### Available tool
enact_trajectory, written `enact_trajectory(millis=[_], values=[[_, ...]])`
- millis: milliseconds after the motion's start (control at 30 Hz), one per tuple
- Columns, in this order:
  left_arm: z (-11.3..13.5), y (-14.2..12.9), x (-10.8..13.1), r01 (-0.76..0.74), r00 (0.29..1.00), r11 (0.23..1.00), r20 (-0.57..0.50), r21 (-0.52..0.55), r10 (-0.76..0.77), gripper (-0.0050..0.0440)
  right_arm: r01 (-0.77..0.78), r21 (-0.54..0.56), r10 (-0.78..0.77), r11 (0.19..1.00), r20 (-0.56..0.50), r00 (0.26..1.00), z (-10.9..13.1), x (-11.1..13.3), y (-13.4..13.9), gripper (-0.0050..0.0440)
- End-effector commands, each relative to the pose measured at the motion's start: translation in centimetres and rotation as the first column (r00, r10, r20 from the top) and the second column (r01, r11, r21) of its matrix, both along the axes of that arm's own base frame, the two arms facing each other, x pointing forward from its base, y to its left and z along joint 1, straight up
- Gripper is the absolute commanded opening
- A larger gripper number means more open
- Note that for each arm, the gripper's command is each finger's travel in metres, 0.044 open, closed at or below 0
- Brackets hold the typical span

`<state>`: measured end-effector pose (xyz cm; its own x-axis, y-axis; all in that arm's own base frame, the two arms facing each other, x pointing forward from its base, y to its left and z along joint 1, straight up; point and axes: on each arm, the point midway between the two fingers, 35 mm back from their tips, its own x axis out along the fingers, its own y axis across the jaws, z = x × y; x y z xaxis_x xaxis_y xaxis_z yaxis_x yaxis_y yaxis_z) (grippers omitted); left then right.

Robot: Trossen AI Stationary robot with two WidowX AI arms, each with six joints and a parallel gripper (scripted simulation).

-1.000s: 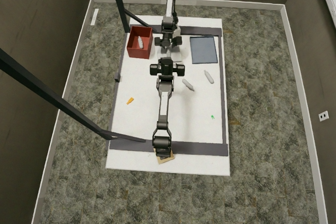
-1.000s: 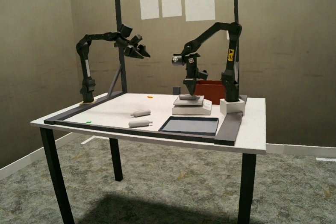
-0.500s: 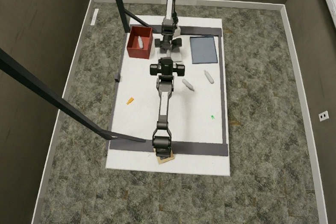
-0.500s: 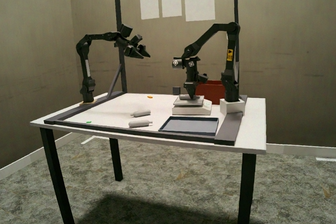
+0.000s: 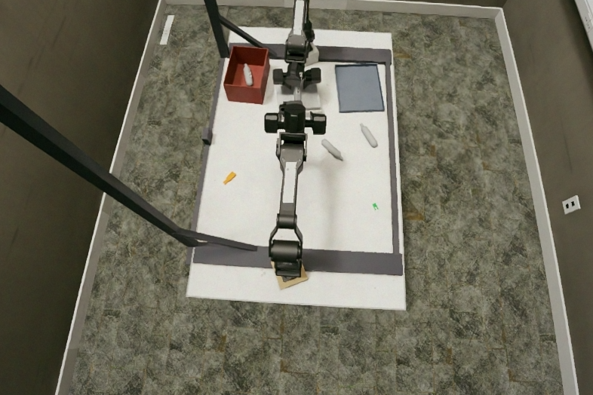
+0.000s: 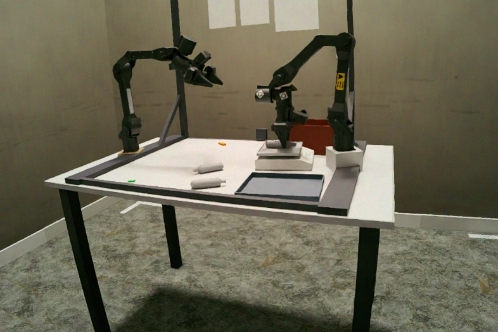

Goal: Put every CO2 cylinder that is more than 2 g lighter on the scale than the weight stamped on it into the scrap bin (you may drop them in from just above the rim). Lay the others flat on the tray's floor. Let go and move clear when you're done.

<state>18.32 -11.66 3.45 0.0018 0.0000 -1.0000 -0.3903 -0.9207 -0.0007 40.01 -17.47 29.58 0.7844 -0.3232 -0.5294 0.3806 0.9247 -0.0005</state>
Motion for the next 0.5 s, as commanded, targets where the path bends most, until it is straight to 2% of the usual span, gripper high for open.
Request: enact_trajectory(millis=[0,100,167,200,333,367,433,467], values=[[0.29,-0.15,0.26,0.0,1.0,1.0,0.013,-0.009,0.0,0.022,0.002,-0.011,-0.002,1.0,0.026,1.0,1.2,-0.21,0.02,0.044],[0.29,-0.15,0.26,0.0,1.0,1.0,0.013,-0.009,0.0,0.0184,0.002,-0.011,-0.002,1.0,0.026,1.0,1.2,-0.21,0.02,0.044],[0.29,-0.15,0.26,0.0,1.0,1.0,0.013,-0.009,0.0,0.0184,0.002,-0.011,-0.002,1.0,0.026,1.0,1.2,-0.21,0.02,0.044],[0.29,-0.15,0.26,0.0,1.0,1.0,0.013,-0.009,0.0,0.0164,0.002,-0.011,-0.002,1.0,0.026,1.0,1.2,-0.21,0.02,0.044],[0.29,-0.15,0.26,0.0,1.0,1.0,0.013,-0.009,0.0,0.0164,0.002,-0.011,-0.002,1.0,0.026,1.0,1.2,-0.21,0.02,0.044],[0.29,-0.15,0.26,0.0,1.0,1.0,0.013,-0.009,0.0,0.0144,0.002,-0.011,-0.002,1.0,0.026,1.0,1.2,-0.21,0.02,0.044],[0.29,-0.15,0.26,0.0,1.0,1.0,0.013,-0.009,0.0,0.0144,0.002,-0.011,-0.002,1.0,0.026,1.0,1.2,-0.21,0.02,0.044],[0.29,-0.15,0.26,0.0,1.0,1.0,0.013,-0.009,0.0,0.0124,0.002,-0.011,-0.002,1.0,0.026,1.0,1.2,-0.21,0.02,0.044]])
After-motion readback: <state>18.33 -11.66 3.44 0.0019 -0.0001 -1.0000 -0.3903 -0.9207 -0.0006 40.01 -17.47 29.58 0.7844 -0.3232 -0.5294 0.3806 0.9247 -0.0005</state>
